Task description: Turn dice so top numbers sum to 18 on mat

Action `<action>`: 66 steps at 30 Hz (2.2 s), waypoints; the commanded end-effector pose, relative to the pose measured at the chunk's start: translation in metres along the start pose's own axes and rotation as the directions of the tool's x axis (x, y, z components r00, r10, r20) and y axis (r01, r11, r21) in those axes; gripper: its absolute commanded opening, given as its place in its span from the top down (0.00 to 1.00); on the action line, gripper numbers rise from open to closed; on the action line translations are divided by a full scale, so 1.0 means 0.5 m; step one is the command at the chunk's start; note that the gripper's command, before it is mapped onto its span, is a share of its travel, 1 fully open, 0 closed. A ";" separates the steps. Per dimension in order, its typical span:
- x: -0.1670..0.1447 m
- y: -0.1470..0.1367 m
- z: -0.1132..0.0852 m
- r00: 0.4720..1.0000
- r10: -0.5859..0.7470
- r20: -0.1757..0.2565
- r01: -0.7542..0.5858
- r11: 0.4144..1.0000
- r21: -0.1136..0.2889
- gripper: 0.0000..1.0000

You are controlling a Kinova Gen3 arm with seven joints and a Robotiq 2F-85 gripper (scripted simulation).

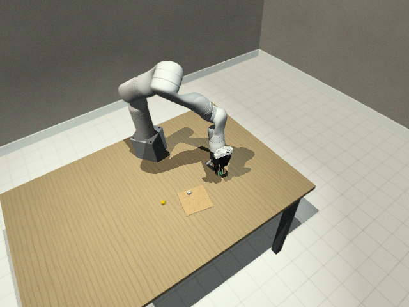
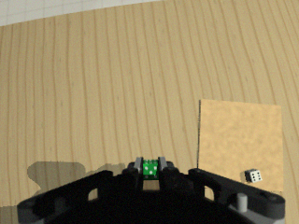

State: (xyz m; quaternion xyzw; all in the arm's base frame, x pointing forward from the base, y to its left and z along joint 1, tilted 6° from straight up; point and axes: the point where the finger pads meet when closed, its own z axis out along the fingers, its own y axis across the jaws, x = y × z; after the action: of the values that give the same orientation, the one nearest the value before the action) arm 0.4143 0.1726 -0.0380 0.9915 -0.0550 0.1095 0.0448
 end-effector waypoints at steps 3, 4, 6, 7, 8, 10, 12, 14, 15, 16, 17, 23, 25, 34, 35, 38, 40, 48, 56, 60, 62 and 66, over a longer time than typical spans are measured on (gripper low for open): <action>-0.009 -0.002 -0.002 0.999 -0.015 -0.041 0.015 1.000 -0.006 0.89; -0.009 -0.002 -0.002 0.999 -0.015 -0.041 0.015 1.000 -0.006 0.89; -0.009 -0.002 -0.002 0.999 -0.015 -0.051 0.015 1.000 -0.006 0.89; -0.010 -0.002 -0.002 0.998 -0.015 -0.061 0.014 1.000 -0.006 0.89; -0.010 -0.003 -0.002 0.997 -0.015 -0.071 0.014 1.000 -0.005 0.89; -0.012 -0.004 -0.002 0.996 -0.015 -0.091 0.015 1.000 -0.003 0.89; -0.014 -0.006 -0.003 0.994 -0.015 -0.111 0.015 1.000 0.002 0.89; -0.016 -0.003 -0.001 0.991 -0.016 -0.134 0.016 1.000 -0.004 0.89; -0.017 -0.001 0.000 0.989 -0.016 -0.147 0.016 1.000 -0.007 0.89; -0.017 0.001 0.000 0.987 -0.017 -0.161 0.015 1.000 -0.010 0.89; -0.018 0.001 0.001 0.984 -0.017 -0.175 0.015 1.000 -0.011 0.89; -0.019 -0.003 0.000 0.972 -0.015 -0.233 0.015 1.000 -0.002 0.89; -0.020 -0.003 0.000 0.963 -0.015 -0.268 0.015 1.000 -0.002 0.89; -0.024 -0.003 0.002 0.896 -0.014 -0.445 0.013 1.000 -0.003 0.89; -0.025 -0.003 0.002 0.886 -0.013 -0.463 0.014 1.000 -0.002 0.89; -0.026 -0.006 0.000 0.867 -0.012 -0.498 0.016 1.000 0.003 0.89; -0.026 -0.005 0.002 0.857 -0.011 -0.514 0.014 1.000 0.001 0.89; -0.031 -0.005 0.003 0.773 -0.009 -0.634 0.013 1.000 0.002 0.89; -0.033 -0.005 0.003 0.710 -0.008 -0.704 0.014 1.000 0.003 0.89; -0.034 -0.005 0.005 0.671 -0.007 -0.741 0.012 1.000 0.002 0.89; -0.035 -0.005 0.005 0.654 -0.006 -0.756 0.012 1.000 0.002 0.89; -0.036 -0.005 0.005 0.628 -0.006 -0.778 0.012 1.000 0.002 0.89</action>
State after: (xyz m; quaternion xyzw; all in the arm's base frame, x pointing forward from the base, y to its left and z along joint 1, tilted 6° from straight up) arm 0.4043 0.1745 -0.0365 0.8469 -0.0339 0.5273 0.0592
